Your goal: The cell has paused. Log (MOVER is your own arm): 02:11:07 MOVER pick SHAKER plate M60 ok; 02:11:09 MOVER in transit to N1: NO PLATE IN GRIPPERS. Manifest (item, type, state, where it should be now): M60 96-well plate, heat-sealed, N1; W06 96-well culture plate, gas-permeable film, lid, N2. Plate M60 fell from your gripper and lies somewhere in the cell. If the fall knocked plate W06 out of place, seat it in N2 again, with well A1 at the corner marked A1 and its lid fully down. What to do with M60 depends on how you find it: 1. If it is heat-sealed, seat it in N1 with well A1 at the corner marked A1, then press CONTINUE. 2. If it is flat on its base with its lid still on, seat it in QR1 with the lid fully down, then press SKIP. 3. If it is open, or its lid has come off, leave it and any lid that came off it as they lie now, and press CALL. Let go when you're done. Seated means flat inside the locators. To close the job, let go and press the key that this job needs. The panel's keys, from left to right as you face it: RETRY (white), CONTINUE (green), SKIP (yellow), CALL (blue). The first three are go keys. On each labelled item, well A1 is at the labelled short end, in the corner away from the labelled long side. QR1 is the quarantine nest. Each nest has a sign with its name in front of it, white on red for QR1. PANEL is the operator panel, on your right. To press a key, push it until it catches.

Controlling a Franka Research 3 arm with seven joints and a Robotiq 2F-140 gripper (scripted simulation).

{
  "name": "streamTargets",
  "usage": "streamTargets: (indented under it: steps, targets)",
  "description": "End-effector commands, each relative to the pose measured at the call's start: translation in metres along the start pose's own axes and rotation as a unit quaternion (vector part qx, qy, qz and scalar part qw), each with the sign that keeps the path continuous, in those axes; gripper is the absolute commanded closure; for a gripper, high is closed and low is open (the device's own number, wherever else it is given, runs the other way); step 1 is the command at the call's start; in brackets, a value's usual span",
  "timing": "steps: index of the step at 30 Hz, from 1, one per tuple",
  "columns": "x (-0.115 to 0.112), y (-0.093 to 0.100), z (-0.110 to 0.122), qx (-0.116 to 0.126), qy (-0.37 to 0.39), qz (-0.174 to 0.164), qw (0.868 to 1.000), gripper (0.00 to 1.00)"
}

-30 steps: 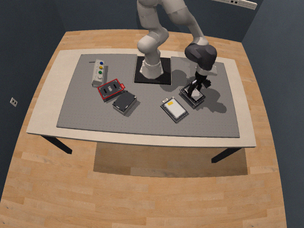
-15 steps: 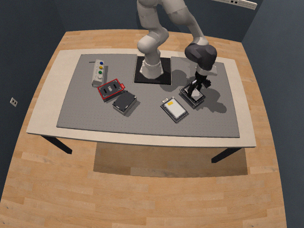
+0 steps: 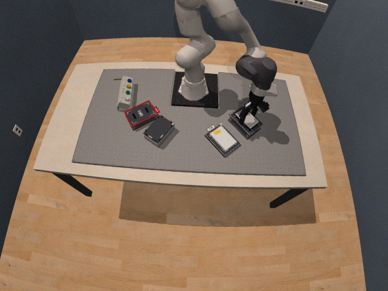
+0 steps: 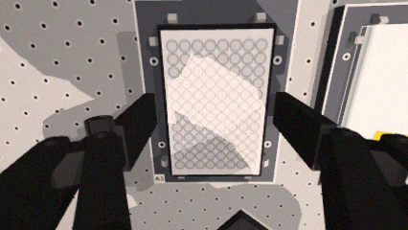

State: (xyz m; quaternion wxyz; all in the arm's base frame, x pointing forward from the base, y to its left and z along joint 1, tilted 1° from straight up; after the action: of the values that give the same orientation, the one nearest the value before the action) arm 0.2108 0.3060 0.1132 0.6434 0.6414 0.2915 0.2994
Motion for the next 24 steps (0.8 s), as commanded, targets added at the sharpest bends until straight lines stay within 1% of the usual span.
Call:
streamTargets:
  steps: [1,12,20,24]
  targets:
    - [0.0,-0.001,0.0,-0.001,0.002,-0.001,1.0,0.3]
    - [0.0,0.001,0.0,-0.001,0.002,-0.001,1.0,0.3]
    - [0.0,0.008,0.0,-0.001,0.002,-0.001,1.0,0.3]
    - [0.0,0.016,0.0,-0.001,0.002,-0.001,1.0,0.3]
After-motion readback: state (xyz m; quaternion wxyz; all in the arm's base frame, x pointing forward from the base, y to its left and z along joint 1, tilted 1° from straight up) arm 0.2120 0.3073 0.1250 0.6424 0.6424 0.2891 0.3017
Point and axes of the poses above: the point where the finger pads meet when closed, its own y axis back along the fingers, its own z axis across the jaws, x = y × z, the point moved 3 cm from there along y, back along the fingers, and after that the axes turned 8 degrees about y, right-handed, at the moved point
